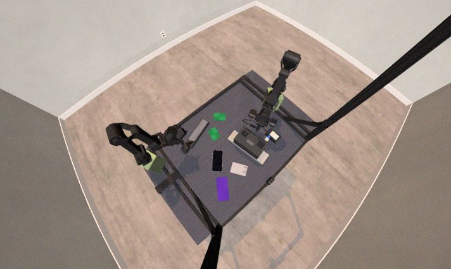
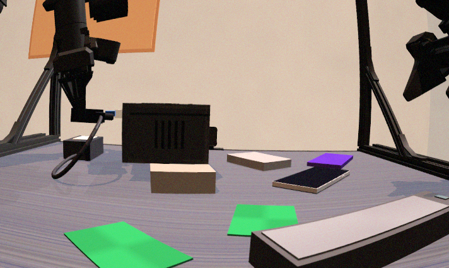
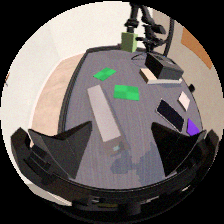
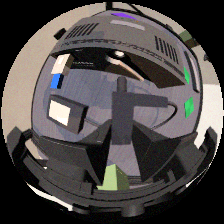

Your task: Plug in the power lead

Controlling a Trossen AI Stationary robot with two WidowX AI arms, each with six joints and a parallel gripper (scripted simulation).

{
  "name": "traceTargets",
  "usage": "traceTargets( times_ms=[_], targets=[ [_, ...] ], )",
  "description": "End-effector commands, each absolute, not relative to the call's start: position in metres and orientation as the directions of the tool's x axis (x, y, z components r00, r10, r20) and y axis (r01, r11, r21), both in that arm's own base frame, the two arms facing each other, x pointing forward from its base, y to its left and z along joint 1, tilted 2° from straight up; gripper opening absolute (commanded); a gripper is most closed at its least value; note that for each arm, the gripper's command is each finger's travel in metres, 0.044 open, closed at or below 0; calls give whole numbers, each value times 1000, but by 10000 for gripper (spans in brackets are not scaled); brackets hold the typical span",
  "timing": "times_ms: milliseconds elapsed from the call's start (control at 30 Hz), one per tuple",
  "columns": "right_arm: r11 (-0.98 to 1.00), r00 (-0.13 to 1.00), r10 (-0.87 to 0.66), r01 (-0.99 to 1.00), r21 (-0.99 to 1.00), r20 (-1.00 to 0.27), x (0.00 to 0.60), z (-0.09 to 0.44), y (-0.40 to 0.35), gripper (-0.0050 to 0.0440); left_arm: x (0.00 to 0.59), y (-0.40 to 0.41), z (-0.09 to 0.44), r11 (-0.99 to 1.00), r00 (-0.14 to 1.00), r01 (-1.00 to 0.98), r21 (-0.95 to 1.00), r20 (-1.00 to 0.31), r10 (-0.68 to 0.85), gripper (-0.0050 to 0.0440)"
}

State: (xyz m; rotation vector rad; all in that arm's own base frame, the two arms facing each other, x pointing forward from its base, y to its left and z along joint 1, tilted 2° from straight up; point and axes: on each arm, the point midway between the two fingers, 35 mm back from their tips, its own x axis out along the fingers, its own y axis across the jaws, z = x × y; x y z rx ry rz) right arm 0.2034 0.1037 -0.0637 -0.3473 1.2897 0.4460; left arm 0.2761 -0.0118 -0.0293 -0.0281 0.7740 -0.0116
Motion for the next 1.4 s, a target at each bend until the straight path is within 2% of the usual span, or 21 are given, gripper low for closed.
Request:
traceTargets(
  times_ms=[0, 267, 1367],
  targets=[
    [899, 230, 113, -438, 0, -967, 205, -64, 113, 0, 276, -11, -29, 1000, 717, 0, -26, -697, -18, 400],
    [951, 267, 102, -310, 14, -958, 207, -63, 129, 0, 276, -11, -29, 1000, 717, 0, -26, -697, -18, 400],
    [940, 178, 208, -310, 146, -962, 205, -72, 126, 0, 276, -11, -29, 1000, 717, 0, -26, -697, -18, 400]
  ],
)
